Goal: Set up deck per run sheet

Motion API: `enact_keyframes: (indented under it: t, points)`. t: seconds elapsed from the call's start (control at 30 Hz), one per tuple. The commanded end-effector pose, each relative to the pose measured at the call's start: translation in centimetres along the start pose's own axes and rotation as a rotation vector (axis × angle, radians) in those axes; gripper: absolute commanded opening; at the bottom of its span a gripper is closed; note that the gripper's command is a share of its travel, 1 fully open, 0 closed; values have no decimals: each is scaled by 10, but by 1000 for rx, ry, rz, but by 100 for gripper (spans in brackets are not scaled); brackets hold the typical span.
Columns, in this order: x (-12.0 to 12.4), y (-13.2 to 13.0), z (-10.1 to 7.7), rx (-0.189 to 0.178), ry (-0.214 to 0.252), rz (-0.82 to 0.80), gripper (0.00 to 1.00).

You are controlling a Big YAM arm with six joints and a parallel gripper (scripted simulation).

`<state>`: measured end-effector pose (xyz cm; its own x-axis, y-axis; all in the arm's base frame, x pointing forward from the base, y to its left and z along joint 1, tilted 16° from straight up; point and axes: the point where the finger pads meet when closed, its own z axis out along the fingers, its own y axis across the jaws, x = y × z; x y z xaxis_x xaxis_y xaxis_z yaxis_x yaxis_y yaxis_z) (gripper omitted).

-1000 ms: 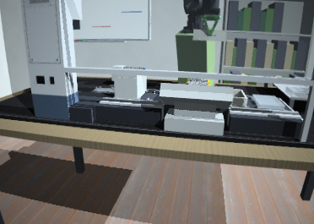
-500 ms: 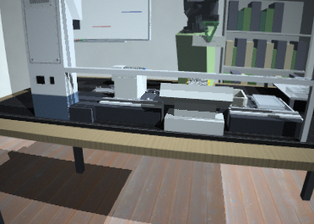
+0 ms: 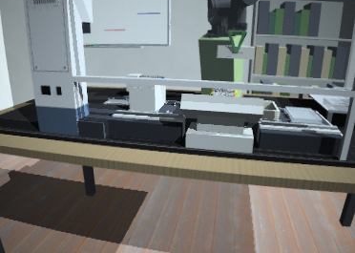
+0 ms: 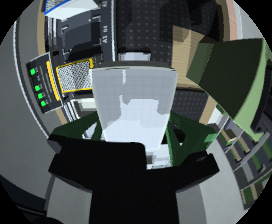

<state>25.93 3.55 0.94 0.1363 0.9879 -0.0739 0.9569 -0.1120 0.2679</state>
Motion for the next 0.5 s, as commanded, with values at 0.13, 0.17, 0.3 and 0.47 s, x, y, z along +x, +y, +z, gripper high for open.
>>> enact_keyframes:
  t: [0.13, 0.17, 0.3, 0.47]
  points:
    - [-1, 6, 10, -13, 2, 0, 0]
    - [-1, 6, 12, -12, 2, 0, 0]
    - [-2, 2, 17, -6, 0, -2, 0]
    - [-3, 1, 25, -6, -1, -2, 0]
